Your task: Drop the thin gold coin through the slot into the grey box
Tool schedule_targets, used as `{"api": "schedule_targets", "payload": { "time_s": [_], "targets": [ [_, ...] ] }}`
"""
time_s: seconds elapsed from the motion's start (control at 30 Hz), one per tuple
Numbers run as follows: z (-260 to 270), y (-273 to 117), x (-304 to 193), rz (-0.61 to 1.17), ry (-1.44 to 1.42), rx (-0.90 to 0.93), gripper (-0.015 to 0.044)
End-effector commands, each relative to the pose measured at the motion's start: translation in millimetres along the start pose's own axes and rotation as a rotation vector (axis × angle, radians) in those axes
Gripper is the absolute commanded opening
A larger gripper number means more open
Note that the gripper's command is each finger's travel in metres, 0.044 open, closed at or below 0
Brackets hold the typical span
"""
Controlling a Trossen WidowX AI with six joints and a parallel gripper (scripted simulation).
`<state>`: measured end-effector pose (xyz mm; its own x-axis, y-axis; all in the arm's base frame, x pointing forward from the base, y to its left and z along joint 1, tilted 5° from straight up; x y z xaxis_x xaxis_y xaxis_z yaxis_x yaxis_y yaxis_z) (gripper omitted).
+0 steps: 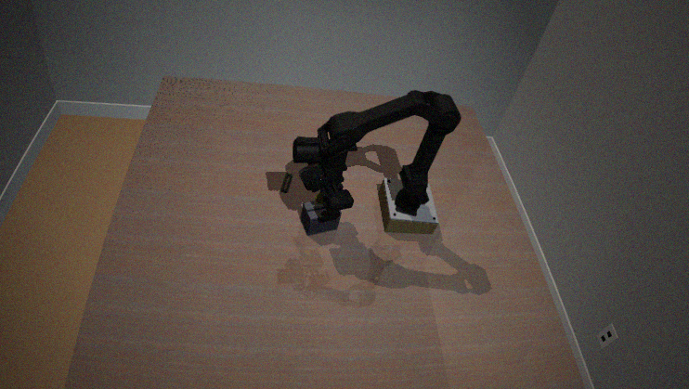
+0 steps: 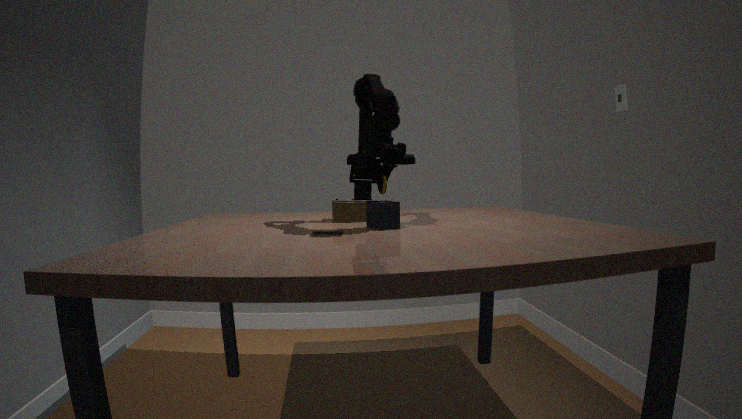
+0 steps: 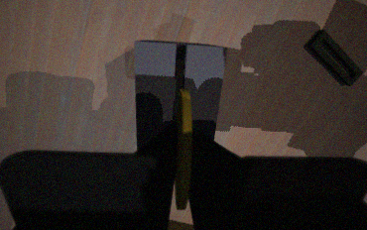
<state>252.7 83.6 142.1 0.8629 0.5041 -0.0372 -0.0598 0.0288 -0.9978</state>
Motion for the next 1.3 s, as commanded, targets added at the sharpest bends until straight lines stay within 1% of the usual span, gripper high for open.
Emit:
{"api": "schedule_targets", "payload": {
  "time_s": [0.0, 1.27],
  "targets": [
    [-0.4, -0.3, 0.4, -0.001, -0.001, 0.0, 0.0],
    [0.2, 16.3, -0.8, -0.001, 0.005, 0.0, 0.0]
  ]
}}
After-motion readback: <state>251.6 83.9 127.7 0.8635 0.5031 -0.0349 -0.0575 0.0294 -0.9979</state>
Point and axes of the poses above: the point midway between the two fingers, 35 mm back from their tips, its own y axis out along the fingers, its own z axis across the jaws, x = y × z, the point moved 8 cm from there along -y, back along the fingers
